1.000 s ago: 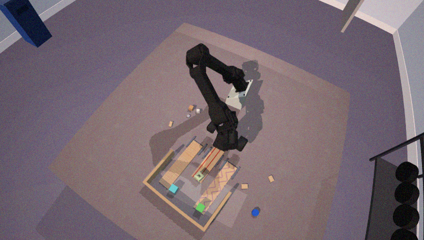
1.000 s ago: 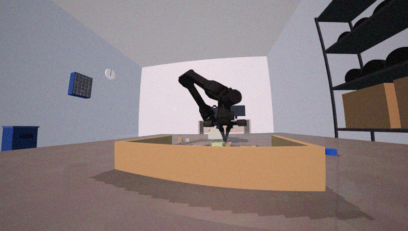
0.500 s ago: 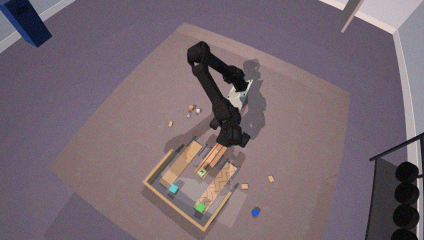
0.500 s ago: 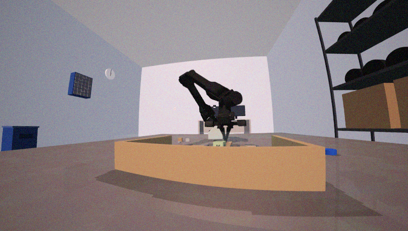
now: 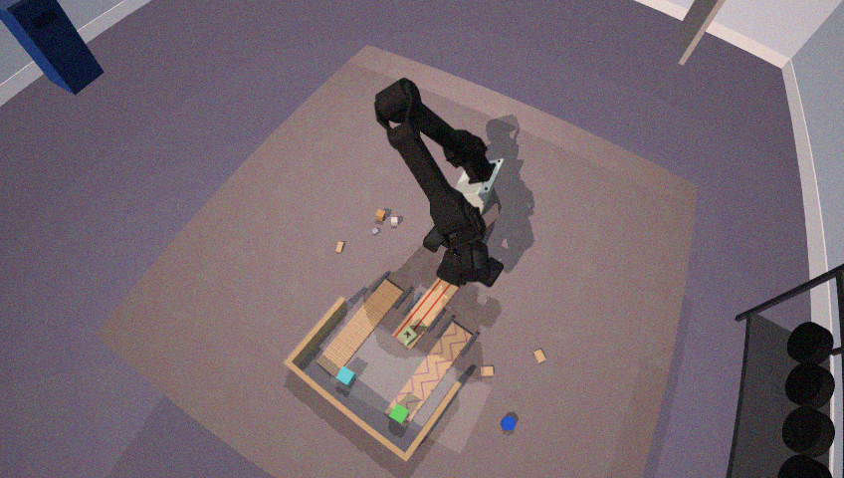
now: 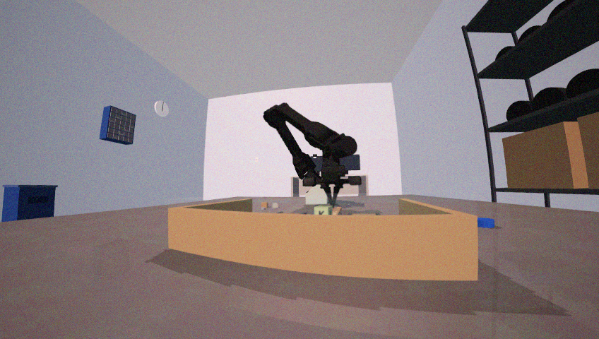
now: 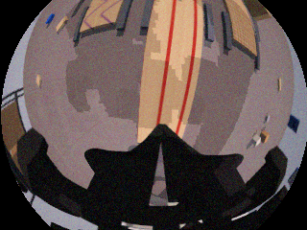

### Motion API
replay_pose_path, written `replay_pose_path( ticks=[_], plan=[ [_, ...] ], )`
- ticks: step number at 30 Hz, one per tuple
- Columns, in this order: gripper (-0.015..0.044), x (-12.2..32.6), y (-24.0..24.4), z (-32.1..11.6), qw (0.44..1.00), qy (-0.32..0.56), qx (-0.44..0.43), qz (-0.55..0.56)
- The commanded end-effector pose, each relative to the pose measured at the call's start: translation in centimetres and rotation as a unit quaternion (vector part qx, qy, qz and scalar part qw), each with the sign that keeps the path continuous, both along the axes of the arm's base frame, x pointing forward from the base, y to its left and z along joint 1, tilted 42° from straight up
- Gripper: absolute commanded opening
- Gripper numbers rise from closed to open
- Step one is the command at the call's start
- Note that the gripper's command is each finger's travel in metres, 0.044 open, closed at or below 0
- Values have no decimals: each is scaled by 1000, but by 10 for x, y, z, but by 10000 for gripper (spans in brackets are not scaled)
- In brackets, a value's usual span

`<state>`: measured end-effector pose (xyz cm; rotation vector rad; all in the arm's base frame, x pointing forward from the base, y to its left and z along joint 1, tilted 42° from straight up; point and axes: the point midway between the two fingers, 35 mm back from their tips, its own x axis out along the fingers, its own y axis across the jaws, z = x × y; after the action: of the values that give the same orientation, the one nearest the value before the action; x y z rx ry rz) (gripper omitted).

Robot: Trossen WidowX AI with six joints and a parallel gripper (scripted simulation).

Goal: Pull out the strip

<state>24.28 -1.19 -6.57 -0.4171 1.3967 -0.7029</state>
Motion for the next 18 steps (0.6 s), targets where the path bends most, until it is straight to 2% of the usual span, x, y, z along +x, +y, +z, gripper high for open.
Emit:
replay_pose_path(
  ticks=[1,18],
  plan=[
    [0,-15,-3,-4,1000,14,2,-6],
    [0,-30,0,-6,1000,14,2,-6]
  ],
)
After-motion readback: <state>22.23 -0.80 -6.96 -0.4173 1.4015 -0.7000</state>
